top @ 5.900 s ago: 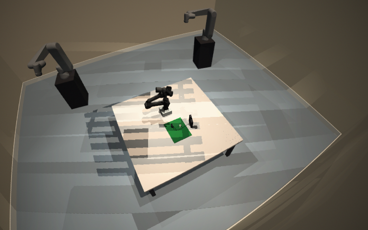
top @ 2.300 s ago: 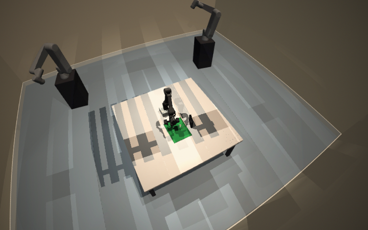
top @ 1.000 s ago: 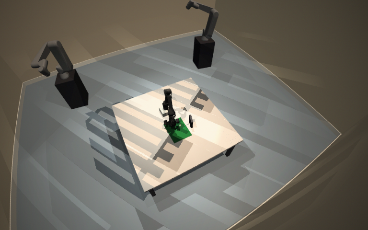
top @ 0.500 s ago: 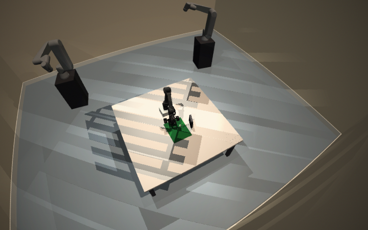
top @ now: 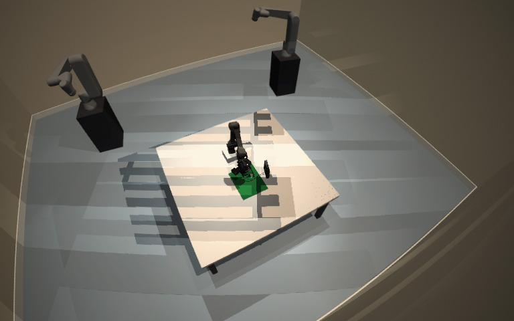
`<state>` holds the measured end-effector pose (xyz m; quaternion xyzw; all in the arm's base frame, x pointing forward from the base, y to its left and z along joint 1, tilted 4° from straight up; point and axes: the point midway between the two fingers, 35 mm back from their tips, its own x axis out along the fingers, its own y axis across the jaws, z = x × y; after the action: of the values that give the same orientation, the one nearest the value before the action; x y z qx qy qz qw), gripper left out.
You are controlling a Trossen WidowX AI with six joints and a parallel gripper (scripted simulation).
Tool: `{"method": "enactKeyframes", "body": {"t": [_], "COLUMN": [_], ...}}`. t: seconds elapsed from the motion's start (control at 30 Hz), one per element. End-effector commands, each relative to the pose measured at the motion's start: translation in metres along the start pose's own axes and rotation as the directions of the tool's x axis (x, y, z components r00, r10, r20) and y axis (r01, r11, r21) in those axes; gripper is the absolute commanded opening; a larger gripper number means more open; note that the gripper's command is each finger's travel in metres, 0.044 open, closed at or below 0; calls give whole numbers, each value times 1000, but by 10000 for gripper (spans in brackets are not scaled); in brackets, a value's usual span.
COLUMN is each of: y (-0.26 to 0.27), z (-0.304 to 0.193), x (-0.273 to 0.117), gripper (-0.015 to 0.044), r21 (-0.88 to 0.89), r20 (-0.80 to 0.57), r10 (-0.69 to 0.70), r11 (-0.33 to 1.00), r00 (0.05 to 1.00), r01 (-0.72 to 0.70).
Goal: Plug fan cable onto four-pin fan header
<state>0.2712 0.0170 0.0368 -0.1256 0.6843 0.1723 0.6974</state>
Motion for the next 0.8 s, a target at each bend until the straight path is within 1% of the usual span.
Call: {"method": "enactKeyframes", "body": {"t": [0.0, 0.17, 0.37, 0.57, 0.77], "y": [4, 8, 13, 19, 25], "z": [5, 10, 15, 20, 24], "x": [0, 0, 0, 0, 0], "gripper": [0, 0, 0, 0, 0], "r21": [-150, -320, -509, -677, -815], "r20": [1, 1, 2, 2, 2], "r10": [4, 4, 5, 5, 6], "r11": [989, 948, 861, 736, 579], "r00": [1000, 1000, 1000, 1000, 1000], "r01": [-4, -4, -3, -3, -1]}}
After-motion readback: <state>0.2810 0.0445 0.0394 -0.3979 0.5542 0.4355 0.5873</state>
